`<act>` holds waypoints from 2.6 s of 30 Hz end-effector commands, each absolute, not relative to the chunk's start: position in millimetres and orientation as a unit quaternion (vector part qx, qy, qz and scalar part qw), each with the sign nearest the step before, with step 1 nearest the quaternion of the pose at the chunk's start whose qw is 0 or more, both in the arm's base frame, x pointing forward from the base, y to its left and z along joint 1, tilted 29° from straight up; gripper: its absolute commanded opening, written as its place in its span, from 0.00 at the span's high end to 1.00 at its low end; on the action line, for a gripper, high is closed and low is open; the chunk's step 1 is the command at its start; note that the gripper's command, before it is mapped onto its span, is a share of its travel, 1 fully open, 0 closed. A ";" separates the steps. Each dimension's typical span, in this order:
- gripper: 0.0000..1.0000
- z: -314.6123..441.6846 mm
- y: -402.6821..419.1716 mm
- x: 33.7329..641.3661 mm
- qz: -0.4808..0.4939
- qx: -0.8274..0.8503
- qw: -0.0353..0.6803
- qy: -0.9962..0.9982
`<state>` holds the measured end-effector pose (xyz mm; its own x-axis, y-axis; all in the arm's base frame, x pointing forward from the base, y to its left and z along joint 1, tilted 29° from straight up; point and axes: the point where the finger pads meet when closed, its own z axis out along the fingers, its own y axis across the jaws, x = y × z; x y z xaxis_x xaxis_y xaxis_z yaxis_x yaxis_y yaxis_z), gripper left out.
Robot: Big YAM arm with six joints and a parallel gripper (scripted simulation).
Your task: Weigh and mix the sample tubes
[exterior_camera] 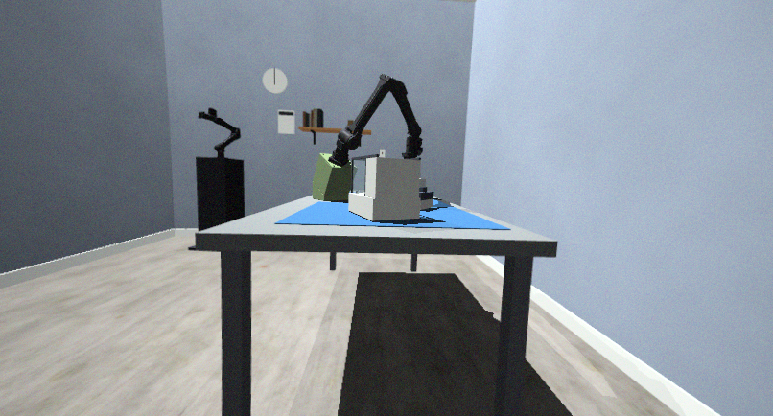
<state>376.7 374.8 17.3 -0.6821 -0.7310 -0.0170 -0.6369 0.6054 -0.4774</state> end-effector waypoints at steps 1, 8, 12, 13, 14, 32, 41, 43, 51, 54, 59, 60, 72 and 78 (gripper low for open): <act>0.91 24.9 402.0 383.9 -0.209 -0.391 0.129 0.887; 0.91 25.0 401.6 384.7 -0.210 -0.391 0.129 0.887; 0.91 25.0 401.3 385.1 -0.210 -0.390 0.128 0.887; 0.91 25.0 401.2 385.2 -0.210 -0.390 0.128 0.887; 0.91 25.0 401.2 385.4 -0.210 -0.390 0.128 0.887; 0.91 27.8 387.6 382.6 -0.214 -0.384 0.121 0.890; 0.91 27.8 387.3 382.5 -0.214 -0.384 0.121 0.890; 0.91 27.8 387.3 382.5 -0.214 -0.384 0.121 0.890; 0.91 27.9 387.0 382.3 -0.214 -0.384 0.121 0.890; 0.91 27.9 386.9 382.2 -0.214 -0.384 0.121 0.890; 0.91 27.9 386.7 382.1 -0.214 -0.384 0.121 0.890; 0.91 27.9 386.7 382.1 -0.214 -0.384 0.121 0.890; 0.91 27.9 386.3 381.9 -0.214 -0.384 0.121 0.890; 0.91 28.0 386.1 381.8 -0.214 -0.384 0.121 0.890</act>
